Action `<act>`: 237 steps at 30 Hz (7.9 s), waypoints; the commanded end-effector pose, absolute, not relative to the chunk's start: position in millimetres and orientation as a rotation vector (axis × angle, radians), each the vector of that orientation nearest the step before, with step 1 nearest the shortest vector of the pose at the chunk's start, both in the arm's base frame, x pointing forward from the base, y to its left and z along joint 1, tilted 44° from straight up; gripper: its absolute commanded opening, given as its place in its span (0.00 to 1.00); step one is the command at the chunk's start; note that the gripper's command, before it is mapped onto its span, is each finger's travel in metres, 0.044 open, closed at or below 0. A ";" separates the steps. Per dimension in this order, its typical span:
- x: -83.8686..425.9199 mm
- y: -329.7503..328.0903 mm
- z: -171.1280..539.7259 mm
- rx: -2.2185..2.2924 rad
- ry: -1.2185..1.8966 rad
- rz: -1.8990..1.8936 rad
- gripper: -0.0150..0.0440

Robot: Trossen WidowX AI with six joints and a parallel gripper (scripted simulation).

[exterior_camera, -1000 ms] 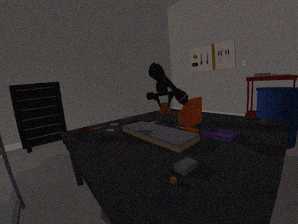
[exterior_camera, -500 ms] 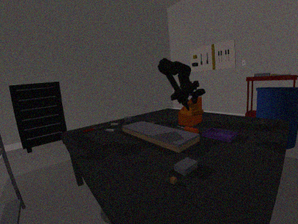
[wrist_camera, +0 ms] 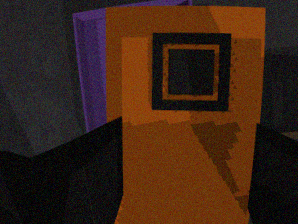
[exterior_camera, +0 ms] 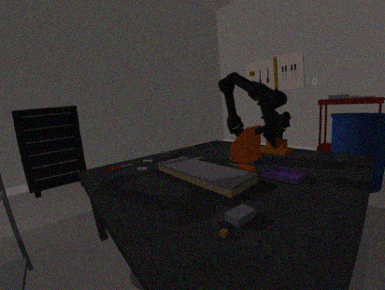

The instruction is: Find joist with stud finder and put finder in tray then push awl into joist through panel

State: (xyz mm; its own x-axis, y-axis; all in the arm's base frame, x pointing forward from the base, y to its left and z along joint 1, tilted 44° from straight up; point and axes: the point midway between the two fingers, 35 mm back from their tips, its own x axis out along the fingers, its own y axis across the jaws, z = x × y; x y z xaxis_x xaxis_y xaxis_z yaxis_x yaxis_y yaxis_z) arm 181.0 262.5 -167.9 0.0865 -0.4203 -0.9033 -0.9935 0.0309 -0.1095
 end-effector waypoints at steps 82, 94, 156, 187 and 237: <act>143.0 269.6 -195.7 -1.600 1.471 0.957 1.00; 260.7 210.1 -122.7 -1.282 1.488 0.645 1.00; 252.4 -209.4 130.8 -0.393 1.382 -0.752 1.00; 253.6 -231.3 108.4 -0.396 1.381 -0.753 0.64; 275.9 -114.5 151.3 -0.489 1.540 -0.210 0.25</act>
